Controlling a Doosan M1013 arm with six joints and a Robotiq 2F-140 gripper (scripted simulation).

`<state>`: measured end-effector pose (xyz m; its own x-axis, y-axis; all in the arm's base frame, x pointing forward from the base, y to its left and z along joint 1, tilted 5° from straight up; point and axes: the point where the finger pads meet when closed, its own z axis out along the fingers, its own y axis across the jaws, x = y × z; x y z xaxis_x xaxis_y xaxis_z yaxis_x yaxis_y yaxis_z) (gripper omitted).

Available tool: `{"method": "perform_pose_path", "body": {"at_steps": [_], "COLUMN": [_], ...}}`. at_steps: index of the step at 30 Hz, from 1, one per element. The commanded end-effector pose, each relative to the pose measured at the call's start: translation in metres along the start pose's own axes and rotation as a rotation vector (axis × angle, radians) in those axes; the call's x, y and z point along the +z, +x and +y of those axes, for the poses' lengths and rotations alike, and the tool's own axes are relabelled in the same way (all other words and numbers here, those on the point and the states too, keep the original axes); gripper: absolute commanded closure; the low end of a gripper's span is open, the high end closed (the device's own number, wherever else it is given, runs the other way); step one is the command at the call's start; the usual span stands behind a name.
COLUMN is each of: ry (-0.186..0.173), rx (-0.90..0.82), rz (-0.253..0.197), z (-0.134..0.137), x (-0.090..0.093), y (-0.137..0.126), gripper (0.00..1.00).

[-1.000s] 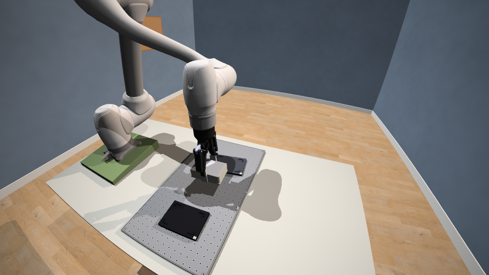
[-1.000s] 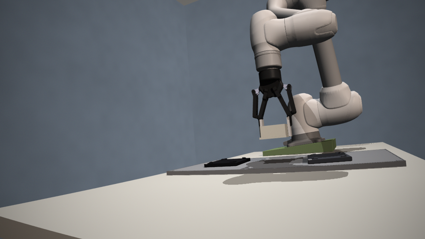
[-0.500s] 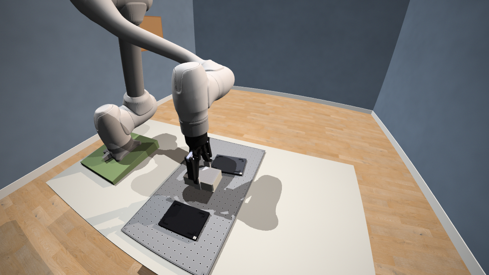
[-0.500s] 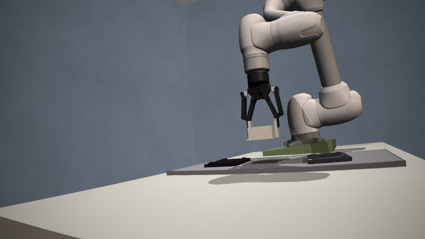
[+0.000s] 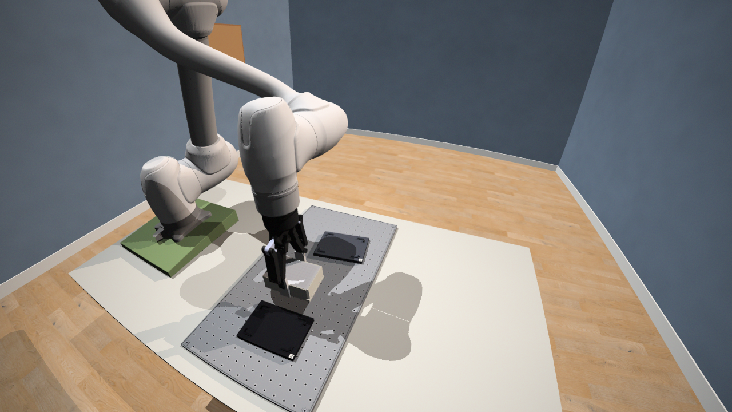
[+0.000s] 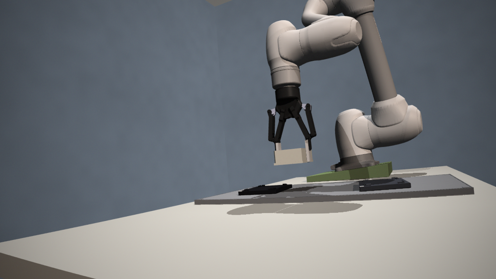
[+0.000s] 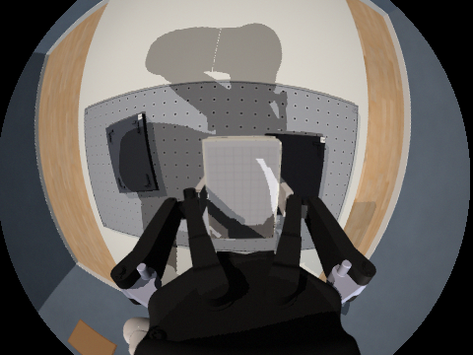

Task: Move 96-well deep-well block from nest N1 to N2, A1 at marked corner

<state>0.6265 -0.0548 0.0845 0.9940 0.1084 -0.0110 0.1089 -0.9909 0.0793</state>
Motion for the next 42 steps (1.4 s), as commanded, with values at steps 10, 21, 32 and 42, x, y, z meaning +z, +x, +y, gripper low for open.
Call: {"method": "perform_pose_path", "body": {"at_steps": [10,21,32,42], "ry": [0.0,0.0,0.0,0.0], "rx": [0.0,0.0,0.0,0.0], "rz": [0.0,0.0,0.0,0.0], "z": [0.038,0.067,0.1,0.105], "x": [0.0,0.0,0.0,0.0], "y": [-0.005,-0.01,-0.014,-0.015], "gripper": [1.0,1.0,1.0,1.0]}}
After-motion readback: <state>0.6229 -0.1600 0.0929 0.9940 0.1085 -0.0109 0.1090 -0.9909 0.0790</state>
